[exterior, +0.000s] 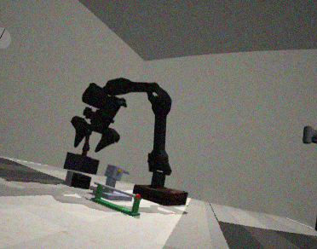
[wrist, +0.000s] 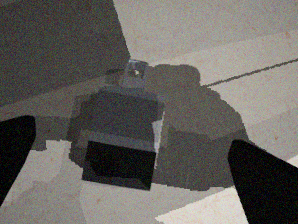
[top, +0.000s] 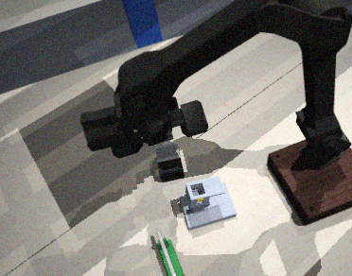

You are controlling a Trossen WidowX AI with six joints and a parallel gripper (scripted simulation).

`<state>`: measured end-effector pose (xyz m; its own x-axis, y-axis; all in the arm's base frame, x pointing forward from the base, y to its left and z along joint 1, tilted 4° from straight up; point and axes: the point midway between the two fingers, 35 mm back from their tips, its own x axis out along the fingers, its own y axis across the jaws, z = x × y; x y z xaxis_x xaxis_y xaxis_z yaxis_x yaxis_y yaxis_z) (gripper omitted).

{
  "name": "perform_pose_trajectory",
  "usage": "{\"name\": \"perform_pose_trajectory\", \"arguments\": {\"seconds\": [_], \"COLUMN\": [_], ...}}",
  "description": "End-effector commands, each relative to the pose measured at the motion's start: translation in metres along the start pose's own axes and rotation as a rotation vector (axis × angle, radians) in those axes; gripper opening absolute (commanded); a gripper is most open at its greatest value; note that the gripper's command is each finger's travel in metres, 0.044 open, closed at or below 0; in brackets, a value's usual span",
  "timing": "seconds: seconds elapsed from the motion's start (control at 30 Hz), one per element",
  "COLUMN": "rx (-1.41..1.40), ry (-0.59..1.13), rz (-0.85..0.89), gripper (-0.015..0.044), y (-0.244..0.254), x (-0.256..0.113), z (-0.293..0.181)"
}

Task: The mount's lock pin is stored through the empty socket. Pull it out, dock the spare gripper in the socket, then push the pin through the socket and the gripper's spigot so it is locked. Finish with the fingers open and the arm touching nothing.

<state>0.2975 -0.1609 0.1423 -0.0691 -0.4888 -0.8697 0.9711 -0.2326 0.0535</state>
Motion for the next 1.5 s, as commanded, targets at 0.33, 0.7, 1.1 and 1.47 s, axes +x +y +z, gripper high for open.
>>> {"name": "perform_pose_trajectory", "arguments": {"seconds": [0.33,0.7,1.1,1.47], "rx": [0.079,0.078,0.078,0.078], "ry": [-0.020,-0.021,-0.021,-0.021], "rz": [0.004,0.004,0.004,0.003], "gripper": [0.0440,0.0440,0.0440,0.0440], "y": [0.002,0.002,0.004,0.005], "x": [0.020,0.063,0.079,0.095], "z": [-0.008,-0.033,-0.042,-0.050]}}
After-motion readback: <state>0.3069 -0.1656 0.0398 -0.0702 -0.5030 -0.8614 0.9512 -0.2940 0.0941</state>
